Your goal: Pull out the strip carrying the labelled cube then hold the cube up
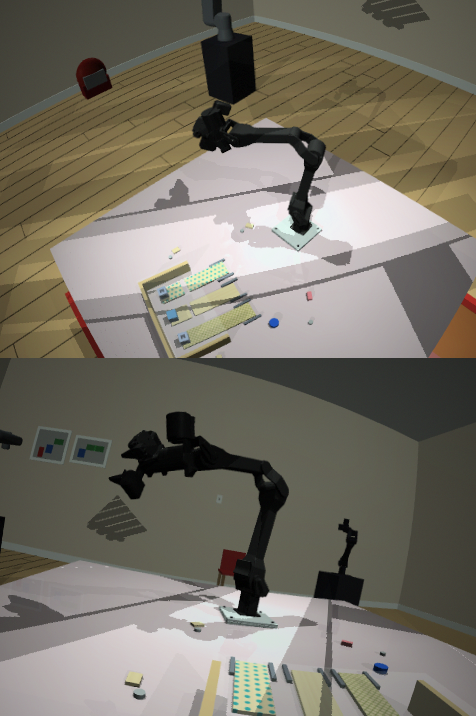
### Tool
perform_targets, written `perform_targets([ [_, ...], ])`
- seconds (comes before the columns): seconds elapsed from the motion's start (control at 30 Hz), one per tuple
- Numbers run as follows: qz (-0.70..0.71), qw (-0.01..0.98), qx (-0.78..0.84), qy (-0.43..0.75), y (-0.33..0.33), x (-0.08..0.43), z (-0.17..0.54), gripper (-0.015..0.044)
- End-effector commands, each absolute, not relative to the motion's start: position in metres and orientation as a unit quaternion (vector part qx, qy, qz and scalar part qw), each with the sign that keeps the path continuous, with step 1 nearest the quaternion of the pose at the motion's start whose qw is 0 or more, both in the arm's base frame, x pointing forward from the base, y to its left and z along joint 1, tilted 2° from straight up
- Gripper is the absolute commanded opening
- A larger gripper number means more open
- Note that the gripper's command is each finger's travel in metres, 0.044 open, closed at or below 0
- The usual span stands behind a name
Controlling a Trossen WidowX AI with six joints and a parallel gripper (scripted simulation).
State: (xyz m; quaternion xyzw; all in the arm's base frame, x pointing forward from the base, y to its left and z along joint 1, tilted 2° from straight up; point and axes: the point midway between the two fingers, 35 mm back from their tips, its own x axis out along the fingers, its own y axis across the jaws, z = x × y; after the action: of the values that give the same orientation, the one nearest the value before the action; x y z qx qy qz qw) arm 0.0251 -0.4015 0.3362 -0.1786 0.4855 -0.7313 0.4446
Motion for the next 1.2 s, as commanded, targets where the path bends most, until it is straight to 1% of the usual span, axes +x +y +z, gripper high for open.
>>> perform_targets([
  [0.0,-0.729,0.449,-0.179,0.483,-0.401,0.028,0.336,0.0400],
  [0.07,-0.714,0.487,-0.185,0.467,-0.397,0.050,0.331,0.0400],
  [0.3,-0.603,0.673,-0.186,0.386,-0.354,0.160,0.302,0.0400],
  [0.47,-0.497,0.783,-0.160,0.339,-0.299,0.226,0.280,0.0400],
  [0.63,-0.373,0.868,-0.115,0.307,-0.230,0.276,0.258,0.0400],
  [0.83,-0.210,0.932,-0.045,0.292,-0.134,0.309,0.231,0.0400],
  [1.0,-0.075,0.951,0.019,0.301,-0.053,0.311,0.210,0.0400],
  [1.17,-0.056,0.951,0.028,0.304,-0.043,0.310,0.208,0.0400],
])
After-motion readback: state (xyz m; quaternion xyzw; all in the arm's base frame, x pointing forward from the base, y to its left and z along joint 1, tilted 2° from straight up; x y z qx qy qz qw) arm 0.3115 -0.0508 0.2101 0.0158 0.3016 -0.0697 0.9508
